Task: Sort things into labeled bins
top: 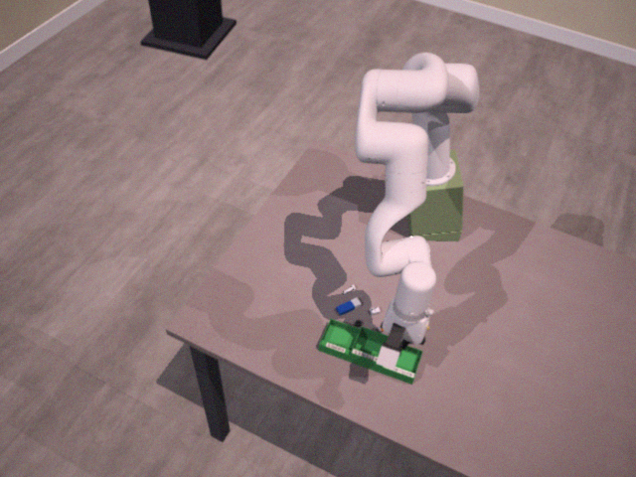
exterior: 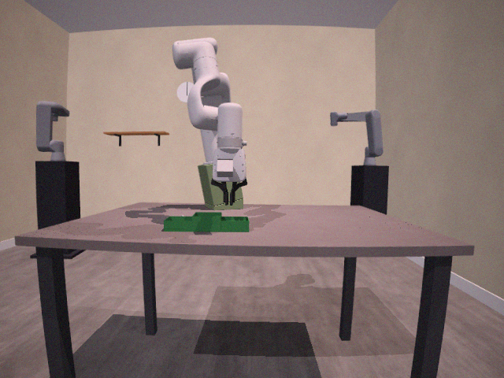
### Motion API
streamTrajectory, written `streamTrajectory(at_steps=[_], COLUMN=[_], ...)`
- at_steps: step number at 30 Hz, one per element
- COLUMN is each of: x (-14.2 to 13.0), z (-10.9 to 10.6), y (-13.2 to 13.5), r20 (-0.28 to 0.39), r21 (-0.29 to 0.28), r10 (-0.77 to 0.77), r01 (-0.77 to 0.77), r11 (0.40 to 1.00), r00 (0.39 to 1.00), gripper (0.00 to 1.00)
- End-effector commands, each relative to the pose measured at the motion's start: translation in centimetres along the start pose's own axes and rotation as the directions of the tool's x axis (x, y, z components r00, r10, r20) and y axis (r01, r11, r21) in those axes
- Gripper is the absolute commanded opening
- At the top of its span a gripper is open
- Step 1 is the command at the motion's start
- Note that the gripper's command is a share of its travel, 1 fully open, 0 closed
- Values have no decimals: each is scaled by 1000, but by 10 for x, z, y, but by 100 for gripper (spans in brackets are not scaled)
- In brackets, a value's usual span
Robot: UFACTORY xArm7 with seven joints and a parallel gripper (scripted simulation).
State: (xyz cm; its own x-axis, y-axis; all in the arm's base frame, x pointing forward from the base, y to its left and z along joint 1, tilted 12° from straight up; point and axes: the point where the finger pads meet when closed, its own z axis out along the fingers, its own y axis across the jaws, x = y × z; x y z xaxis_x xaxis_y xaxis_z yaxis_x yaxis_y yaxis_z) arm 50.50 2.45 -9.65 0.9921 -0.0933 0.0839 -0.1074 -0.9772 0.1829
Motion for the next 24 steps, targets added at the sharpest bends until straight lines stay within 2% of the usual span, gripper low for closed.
streamTrajectory(at_steps=[1, 10, 24], x=[3, 3, 3], z=[-1, 4, 41], y=[-22, -22, -22], r20=[-4, -4, -4], r21=[1, 1, 1], r10=[-1, -1, -1], r01=[1, 1, 1], r11=[1000, 1000, 1000], r00=[1000, 1000, 1000], gripper=[7, 7, 7])
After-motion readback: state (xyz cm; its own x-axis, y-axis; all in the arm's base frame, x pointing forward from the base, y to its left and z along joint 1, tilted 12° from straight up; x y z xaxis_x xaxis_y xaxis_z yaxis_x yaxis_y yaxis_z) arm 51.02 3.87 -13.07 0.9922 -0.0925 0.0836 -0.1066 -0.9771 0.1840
